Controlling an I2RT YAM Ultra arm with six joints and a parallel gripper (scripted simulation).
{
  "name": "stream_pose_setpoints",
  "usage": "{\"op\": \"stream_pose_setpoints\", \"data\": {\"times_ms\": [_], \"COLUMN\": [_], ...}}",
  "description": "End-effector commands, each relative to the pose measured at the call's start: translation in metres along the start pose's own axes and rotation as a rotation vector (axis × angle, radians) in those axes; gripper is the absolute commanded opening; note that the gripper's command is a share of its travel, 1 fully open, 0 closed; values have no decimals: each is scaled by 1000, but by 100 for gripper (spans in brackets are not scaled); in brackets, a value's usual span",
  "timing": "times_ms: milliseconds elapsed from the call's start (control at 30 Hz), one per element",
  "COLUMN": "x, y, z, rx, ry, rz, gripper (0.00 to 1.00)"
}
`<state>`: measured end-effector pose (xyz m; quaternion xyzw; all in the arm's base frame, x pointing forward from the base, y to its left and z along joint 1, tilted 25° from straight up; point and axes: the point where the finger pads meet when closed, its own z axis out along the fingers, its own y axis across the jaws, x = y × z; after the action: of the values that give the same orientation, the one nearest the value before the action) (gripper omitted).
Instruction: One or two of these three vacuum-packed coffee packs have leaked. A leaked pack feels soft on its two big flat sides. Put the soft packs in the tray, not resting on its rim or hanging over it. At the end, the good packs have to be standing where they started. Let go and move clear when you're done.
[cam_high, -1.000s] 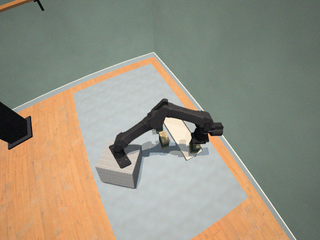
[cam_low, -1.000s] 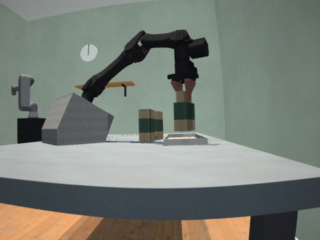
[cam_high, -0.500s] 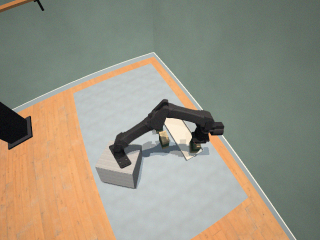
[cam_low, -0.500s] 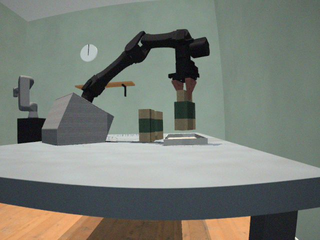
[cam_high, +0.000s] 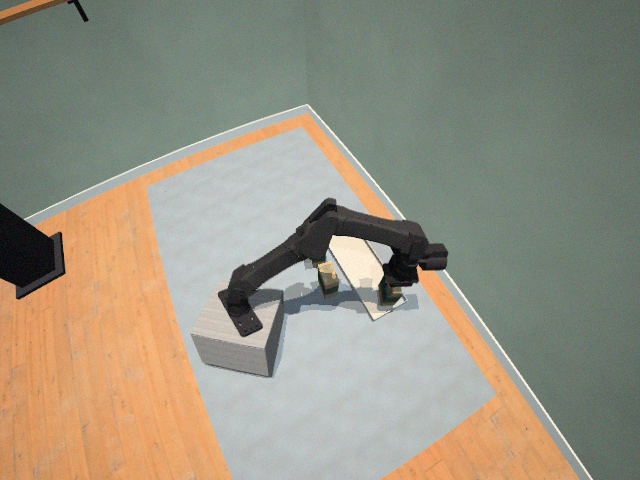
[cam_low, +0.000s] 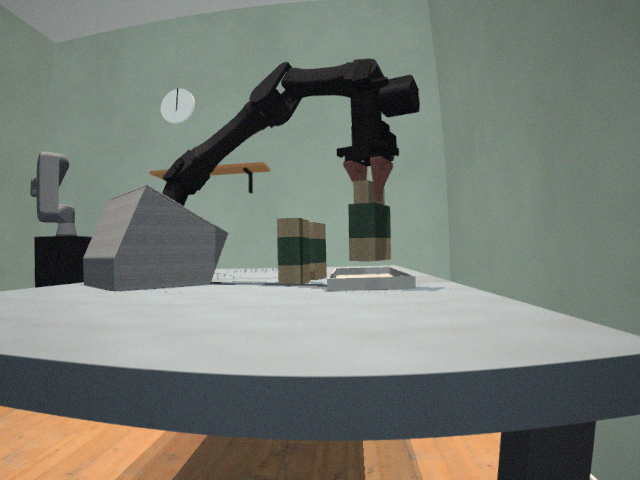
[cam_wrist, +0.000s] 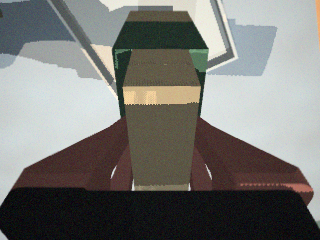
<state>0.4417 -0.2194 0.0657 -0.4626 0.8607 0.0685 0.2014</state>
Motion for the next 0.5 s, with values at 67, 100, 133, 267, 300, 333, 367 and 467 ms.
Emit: {"op": "stream_pose_setpoints", "data": {"times_ms": [67, 100, 133, 267, 300, 333, 367, 467], "x": [4, 3, 1, 0, 1, 3, 4, 2], "y": [-1, -1, 0, 2, 1, 1, 0, 0], "z": [2, 5, 8, 22, 24, 24, 24, 30], "rx": [8, 6, 3, -10, -9, -3, 3, 5], "ry": [-5, -5, -5, -8, -7, -7, -6, -5], "rz": [16, 14, 10, 8, 11, 14, 16, 12], "gripper": [25, 25, 25, 25, 25, 25, 25, 25]}}
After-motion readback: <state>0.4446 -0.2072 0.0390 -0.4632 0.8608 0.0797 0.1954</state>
